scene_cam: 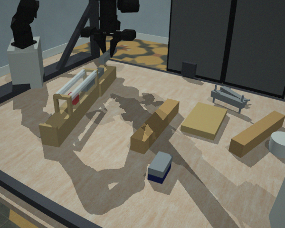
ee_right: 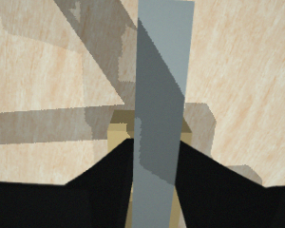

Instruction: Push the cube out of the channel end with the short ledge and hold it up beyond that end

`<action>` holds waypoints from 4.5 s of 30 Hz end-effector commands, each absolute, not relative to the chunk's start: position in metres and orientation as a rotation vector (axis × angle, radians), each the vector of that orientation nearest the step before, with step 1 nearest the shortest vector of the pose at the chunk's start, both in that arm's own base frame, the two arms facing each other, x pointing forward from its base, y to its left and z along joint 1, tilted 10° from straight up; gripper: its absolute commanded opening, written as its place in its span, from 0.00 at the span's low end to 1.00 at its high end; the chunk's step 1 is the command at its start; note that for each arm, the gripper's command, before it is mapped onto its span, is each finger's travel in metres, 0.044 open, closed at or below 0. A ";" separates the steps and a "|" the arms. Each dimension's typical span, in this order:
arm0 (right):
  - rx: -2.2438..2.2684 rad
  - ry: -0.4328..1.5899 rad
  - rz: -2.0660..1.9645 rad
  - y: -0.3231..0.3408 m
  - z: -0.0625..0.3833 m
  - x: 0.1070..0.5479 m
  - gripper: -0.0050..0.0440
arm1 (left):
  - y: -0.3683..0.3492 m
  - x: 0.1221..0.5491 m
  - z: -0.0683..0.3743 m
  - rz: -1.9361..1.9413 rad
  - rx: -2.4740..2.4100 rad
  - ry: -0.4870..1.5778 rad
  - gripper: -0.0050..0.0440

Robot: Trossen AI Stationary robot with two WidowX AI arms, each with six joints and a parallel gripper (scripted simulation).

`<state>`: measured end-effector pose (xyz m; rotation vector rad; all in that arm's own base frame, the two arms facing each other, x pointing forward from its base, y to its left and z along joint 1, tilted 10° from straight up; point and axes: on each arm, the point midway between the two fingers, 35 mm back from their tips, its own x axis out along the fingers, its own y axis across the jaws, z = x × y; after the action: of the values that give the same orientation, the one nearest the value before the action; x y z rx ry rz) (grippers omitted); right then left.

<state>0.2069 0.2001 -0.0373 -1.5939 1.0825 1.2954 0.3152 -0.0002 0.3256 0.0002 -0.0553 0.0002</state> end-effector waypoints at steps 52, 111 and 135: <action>-1.585 1.043 1.295 0.185 -0.055 0.219 0.10 | 0.000 0.313 0.336 0.002 -0.004 -0.082 0.10; -1.595 1.040 1.279 0.119 -0.043 0.242 0.10 | 0.000 0.313 0.336 0.002 -0.004 -0.082 0.10; -1.593 1.037 1.281 0.092 -0.039 0.252 0.10 | 0.000 0.313 0.336 0.002 -0.004 -0.082 0.10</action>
<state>0.2446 0.0928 -0.0469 -1.5917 1.0717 1.2977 0.3152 -0.0002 0.3256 0.0002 -0.0553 0.0002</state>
